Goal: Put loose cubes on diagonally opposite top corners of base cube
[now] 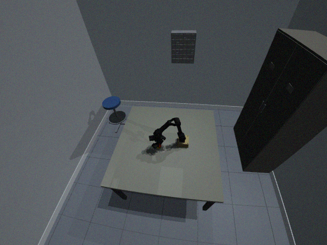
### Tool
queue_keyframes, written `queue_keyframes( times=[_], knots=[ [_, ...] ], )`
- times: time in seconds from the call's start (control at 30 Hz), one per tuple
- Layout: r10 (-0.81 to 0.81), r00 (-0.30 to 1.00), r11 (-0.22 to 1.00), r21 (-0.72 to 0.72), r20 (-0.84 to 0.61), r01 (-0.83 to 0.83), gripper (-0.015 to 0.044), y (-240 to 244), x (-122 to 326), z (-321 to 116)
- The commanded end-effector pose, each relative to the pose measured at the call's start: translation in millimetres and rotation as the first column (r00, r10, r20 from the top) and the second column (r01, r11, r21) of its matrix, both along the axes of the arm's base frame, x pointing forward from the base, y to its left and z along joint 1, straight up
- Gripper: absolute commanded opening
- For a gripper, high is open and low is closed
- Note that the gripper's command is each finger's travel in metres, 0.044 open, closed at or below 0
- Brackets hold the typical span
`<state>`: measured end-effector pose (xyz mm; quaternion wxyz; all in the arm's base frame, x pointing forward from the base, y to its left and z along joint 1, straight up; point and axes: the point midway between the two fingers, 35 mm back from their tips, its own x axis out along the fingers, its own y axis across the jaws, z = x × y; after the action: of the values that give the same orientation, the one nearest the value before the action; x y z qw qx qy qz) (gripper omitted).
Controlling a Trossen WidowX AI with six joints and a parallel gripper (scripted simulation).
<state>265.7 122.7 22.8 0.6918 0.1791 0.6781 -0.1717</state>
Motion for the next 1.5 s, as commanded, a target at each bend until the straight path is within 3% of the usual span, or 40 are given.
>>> queue_keyframes(
  times=[0.0,1.47],
  knots=[
    [0.003,1.0,1.0,0.004,0.0,-0.003,0.0205,0.6,0.0,-0.2],
    [0.0,1.0,1.0,0.0,0.0,0.0,0.0205,-0.5,-1.1,59.5]
  ],
)
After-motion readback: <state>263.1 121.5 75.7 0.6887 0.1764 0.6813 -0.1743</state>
